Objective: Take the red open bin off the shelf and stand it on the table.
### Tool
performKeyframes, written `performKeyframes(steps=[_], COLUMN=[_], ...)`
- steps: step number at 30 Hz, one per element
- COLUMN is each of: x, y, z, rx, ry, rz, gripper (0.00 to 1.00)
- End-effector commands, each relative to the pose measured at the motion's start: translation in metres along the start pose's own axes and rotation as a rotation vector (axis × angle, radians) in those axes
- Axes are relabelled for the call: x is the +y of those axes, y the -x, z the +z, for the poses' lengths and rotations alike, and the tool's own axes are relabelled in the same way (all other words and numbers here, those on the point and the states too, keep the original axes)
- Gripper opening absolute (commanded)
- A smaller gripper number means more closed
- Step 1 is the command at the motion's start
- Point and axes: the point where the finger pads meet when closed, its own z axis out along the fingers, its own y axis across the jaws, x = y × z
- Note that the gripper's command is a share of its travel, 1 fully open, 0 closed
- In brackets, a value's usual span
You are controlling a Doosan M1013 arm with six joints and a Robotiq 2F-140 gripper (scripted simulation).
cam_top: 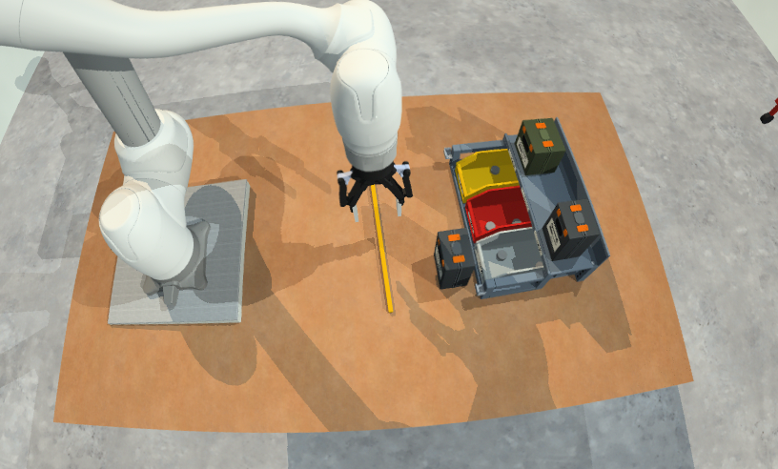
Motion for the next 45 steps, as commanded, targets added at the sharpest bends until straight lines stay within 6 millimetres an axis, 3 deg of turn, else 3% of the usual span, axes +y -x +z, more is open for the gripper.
performKeyframes(steps=[1, 15, 20, 32, 37, 45], x=[0.000, 0.000, 0.050, 0.050, 0.100, 0.100], y=[0.000, 0.000, 0.000, 0.000, 0.000, 0.000], z=[0.001, 0.002, 0.003, 0.003, 0.003, 0.003], rx=[0.000, 0.000, 0.000, 0.000, 0.000, 0.000], ry=[0.000, 0.000, 0.000, 0.000, 0.000, 0.000], rz=[0.000, 0.000, 0.000, 0.000, 0.000, 0.000], gripper=[0.57, 0.57, 0.57, 0.57, 0.57, 0.57])
